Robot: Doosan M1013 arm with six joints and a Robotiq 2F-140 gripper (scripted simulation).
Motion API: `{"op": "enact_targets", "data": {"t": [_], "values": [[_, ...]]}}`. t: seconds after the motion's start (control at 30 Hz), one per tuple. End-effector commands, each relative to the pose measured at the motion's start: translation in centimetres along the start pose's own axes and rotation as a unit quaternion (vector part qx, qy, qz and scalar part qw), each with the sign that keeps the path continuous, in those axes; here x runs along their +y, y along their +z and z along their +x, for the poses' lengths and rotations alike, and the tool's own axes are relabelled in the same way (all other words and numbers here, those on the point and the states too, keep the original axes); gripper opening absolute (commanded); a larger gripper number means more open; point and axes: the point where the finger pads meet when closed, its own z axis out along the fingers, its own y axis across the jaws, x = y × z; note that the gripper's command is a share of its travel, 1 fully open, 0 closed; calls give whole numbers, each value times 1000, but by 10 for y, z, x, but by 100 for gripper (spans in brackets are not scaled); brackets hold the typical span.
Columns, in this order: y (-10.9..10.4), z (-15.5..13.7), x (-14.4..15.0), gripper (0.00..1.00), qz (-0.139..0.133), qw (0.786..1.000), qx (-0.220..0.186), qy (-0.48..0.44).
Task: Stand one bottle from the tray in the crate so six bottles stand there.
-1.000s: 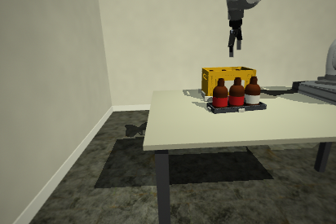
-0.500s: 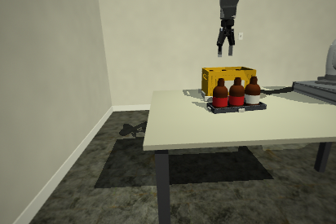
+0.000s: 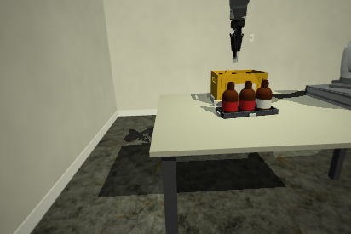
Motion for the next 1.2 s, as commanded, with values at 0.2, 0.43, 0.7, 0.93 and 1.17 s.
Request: {"op": "enact_targets", "data": {"t": [0.2,0.43,0.7,0.93,1.17], "values": [[0,0,0,0,0,1000,0,0],[0,0,0,0,0,1000,0,0],[0,-35,-57,0,1,1000,-1,-17],[1,-91,-117,0,1,998,-1,-61],[1,-153,-180,38,1,997,-1,-71]]}}
